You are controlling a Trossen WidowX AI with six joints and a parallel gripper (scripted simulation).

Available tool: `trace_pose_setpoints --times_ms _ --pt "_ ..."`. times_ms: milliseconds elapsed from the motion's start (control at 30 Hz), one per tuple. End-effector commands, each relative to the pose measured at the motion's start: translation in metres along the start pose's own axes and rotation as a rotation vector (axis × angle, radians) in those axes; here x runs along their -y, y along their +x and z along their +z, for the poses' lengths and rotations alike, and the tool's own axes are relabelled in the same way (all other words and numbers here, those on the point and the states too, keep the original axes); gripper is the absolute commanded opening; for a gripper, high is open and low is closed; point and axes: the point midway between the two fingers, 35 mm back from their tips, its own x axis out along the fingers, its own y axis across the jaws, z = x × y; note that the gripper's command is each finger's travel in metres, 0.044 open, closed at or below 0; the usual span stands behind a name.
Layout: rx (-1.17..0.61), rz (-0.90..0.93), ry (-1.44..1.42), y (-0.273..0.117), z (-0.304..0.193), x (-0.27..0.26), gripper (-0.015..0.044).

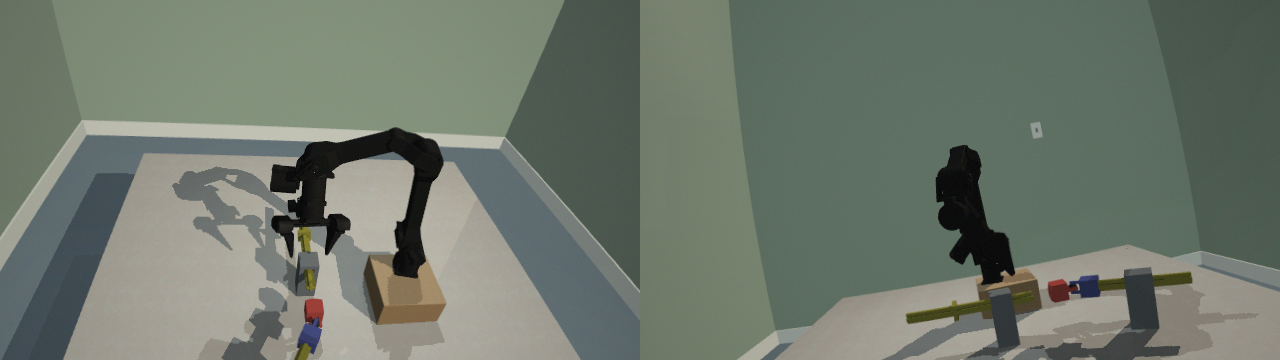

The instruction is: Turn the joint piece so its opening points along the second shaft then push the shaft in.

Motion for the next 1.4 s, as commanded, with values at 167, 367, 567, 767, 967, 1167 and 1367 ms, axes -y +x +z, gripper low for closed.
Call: trace_pose_setpoints --times_ms 167,367,567,767,967,1167,1367 --pt "0.102 -0.007 -0.277 -0.017 0.036 -0.004 0.0440" --pt "0.168 -0.039 -0.473 -0.029 0.062 -0.002 0.0440" --pt "0.226 -0.090 -0.665 -0.042 0.087 0.002 0.0440" --pt "0.272 -0.159 -0.854 -0.056 0.112 0.008 0.0440" --pt "0.302 -0.244 -1.039 -0.070 0.137 0.017 0.0440" --pt "0.314 -0.342 -1.218 -0.085 0.160 0.028 0.0440" --pt "0.307 -0.421 -1.349 -0.096 0.177 0.038 0.0440"
